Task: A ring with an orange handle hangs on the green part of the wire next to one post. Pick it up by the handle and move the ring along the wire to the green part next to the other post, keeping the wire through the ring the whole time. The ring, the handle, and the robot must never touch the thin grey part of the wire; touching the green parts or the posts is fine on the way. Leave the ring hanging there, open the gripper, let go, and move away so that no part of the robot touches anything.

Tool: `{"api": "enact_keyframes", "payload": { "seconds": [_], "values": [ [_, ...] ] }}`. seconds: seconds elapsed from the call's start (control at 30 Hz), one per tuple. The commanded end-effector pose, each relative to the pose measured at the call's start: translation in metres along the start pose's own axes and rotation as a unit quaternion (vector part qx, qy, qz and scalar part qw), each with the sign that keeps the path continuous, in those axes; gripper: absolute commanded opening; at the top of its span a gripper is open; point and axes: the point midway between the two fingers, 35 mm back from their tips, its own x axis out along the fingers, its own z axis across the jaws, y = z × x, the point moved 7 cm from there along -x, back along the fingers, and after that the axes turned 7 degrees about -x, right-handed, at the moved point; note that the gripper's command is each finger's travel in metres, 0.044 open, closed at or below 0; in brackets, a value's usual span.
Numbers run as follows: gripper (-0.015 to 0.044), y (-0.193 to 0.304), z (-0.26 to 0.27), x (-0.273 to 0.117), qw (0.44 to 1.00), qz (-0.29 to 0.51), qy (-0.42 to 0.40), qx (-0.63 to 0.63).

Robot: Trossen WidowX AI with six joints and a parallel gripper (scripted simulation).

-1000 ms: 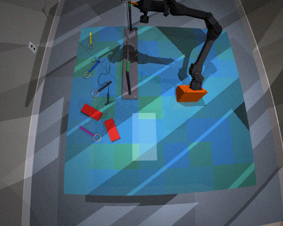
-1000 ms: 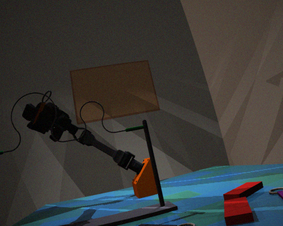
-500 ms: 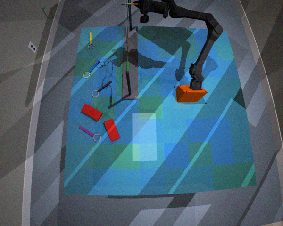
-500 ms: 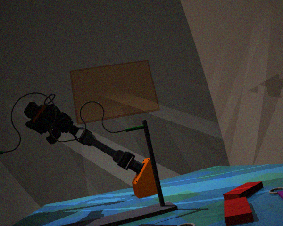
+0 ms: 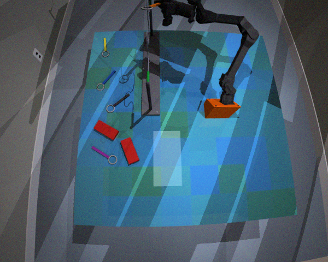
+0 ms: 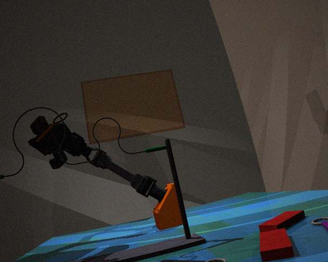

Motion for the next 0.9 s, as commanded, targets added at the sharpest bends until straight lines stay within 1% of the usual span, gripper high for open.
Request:
{"api": "enact_keyframes", "payload": {
  "seconds": [0.0, 0.87],
  "values": [
    [-0.0150, 0.0005, -0.0001, -0.0016, 1.000, -0.003, 0.014, -0.020],
    [-0.0150, 0.0034, 0.0013, -0.0004, 0.983, -0.010, 0.094, -0.160]
  ]
}}
